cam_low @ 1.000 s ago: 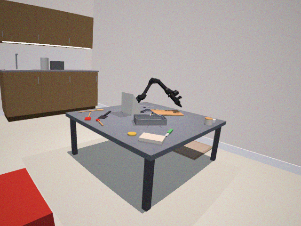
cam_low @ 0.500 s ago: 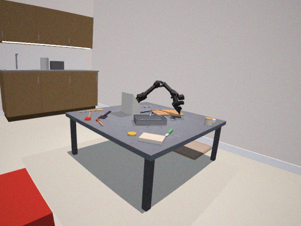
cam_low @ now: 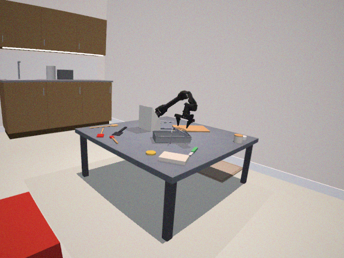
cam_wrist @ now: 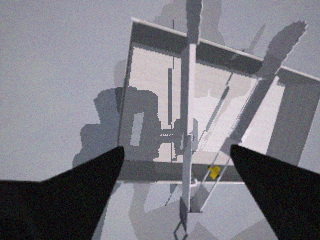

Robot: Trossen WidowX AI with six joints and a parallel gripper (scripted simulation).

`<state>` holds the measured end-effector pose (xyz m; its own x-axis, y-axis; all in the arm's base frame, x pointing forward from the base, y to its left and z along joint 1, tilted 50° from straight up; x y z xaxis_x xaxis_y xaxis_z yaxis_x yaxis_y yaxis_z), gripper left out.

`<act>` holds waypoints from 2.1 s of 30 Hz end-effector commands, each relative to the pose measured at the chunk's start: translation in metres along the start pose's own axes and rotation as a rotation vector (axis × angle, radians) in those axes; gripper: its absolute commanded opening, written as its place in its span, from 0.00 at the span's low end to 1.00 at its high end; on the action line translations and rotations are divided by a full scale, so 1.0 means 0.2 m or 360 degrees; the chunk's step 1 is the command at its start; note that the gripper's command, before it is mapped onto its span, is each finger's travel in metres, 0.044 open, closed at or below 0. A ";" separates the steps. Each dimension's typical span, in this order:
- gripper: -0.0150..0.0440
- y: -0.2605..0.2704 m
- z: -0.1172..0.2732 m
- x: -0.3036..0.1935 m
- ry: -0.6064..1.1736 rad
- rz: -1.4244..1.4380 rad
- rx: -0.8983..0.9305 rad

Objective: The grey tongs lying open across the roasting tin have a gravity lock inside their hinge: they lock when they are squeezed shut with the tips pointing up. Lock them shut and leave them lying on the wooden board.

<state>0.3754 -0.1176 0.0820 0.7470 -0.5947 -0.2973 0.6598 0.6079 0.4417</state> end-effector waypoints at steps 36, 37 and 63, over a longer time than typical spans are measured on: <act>1.00 -0.42 -0.13 0.09 0.0328 -0.0451 0.0331; 1.00 -0.42 -0.13 0.09 0.0328 -0.0451 0.0331; 1.00 -0.37 -0.34 0.05 0.0330 -0.0451 0.0334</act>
<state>0.3397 -0.1372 -0.0074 0.5579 -0.5928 -0.5808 0.8232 0.3070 0.4775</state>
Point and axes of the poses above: the point midway between the two fingers, 35 mm back from their tips, its own z axis back along the fingers, its own y axis across the jaws, x = y × z, the point moved 10 cm from there along z, back along the fingers, and after that the axes turned 14 degrees about -z, right-handed, at the moved point
